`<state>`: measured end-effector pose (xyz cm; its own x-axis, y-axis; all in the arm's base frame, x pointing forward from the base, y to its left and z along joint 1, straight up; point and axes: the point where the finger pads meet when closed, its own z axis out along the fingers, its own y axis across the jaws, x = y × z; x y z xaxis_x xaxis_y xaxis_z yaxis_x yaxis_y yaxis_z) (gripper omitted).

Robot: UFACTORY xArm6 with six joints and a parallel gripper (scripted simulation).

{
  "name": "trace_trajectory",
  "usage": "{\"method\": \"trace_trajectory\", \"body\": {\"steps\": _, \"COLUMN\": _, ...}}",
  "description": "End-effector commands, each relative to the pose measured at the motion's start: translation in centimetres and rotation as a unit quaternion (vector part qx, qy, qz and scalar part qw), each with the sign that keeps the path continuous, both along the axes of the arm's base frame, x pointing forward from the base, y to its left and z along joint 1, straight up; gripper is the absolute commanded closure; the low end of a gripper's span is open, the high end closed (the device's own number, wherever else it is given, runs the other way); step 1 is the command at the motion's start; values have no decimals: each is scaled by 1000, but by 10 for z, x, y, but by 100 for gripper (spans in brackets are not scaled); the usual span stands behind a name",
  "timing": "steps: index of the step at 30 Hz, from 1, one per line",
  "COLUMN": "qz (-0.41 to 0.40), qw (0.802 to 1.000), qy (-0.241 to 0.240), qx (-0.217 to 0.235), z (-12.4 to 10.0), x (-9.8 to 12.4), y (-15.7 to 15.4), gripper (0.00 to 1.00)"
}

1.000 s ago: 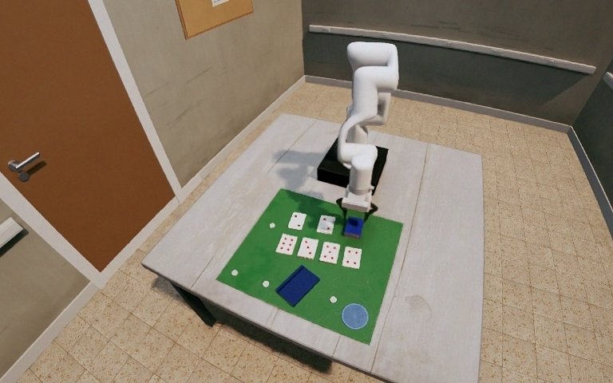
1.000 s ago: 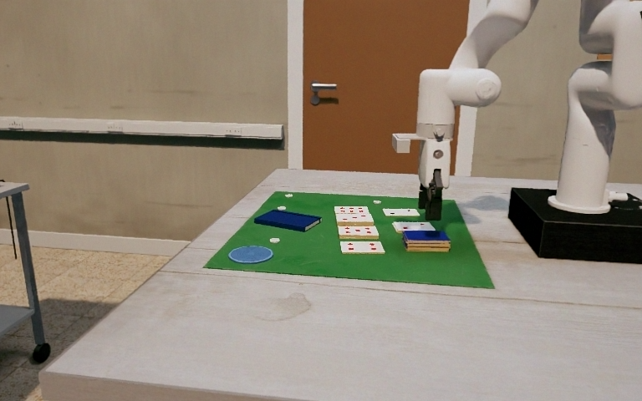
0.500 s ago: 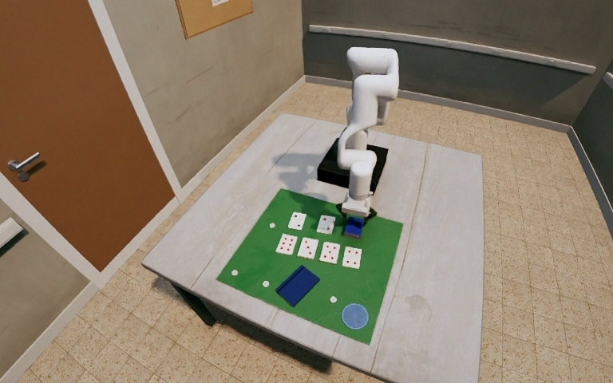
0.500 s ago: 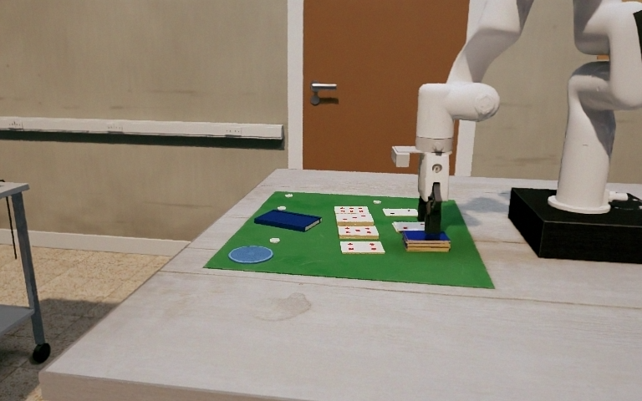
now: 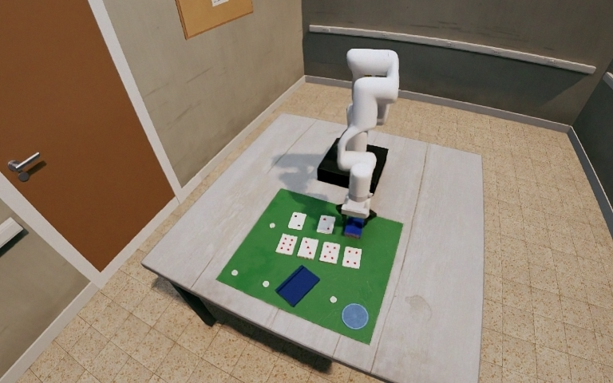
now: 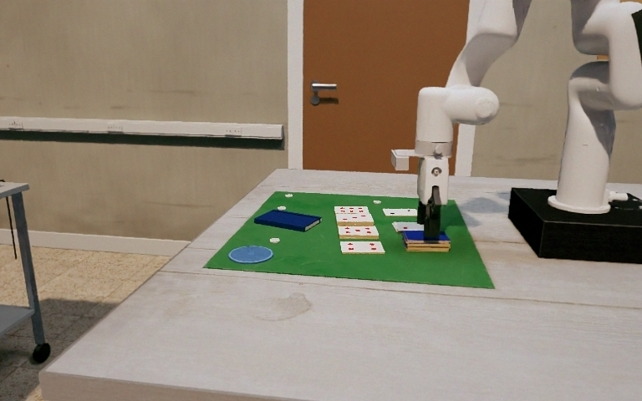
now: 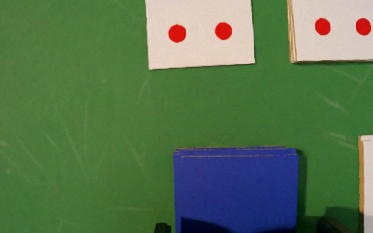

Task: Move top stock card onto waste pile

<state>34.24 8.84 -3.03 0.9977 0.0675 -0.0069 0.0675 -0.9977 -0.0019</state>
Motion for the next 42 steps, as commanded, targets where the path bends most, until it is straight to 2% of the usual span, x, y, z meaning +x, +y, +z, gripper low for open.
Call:
{"method": "trace_trajectory", "body": {"steps": 1, "qz": 0, "qw": 1000, "qy": -2, "qx": 0, "z": 1, "x": 1, "y": 0, "gripper": 13}}
{"method": "trace_trajectory", "body": {"steps": 6, "qz": 0, "qw": 1000, "qy": -2, "qx": 0, "z": 1, "x": 1, "y": 0, "gripper": 13}}
{"method": "trace_trajectory", "body": {"steps": 7, "qz": 0, "qw": 1000, "qy": -2, "qx": 0, "z": 1, "x": 1, "y": 0, "gripper": 27}}
{"method": "trace_trajectory", "body": {"steps": 26, "qz": 0, "qw": 1000, "qy": -2, "qx": 0, "z": 1, "x": 1, "y": 0, "gripper": 27}}
{"method": "trace_trajectory", "body": {"steps": 27, "qz": 0, "qw": 1000, "qy": -2, "qx": 0, "z": 1, "x": 1, "y": 0, "gripper": 13}}
{"method": "trace_trajectory", "body": {"steps": 42, "qz": 0, "qw": 1000, "qy": -2, "qx": 0, "z": 1, "x": 1, "y": 0, "gripper": 13}}
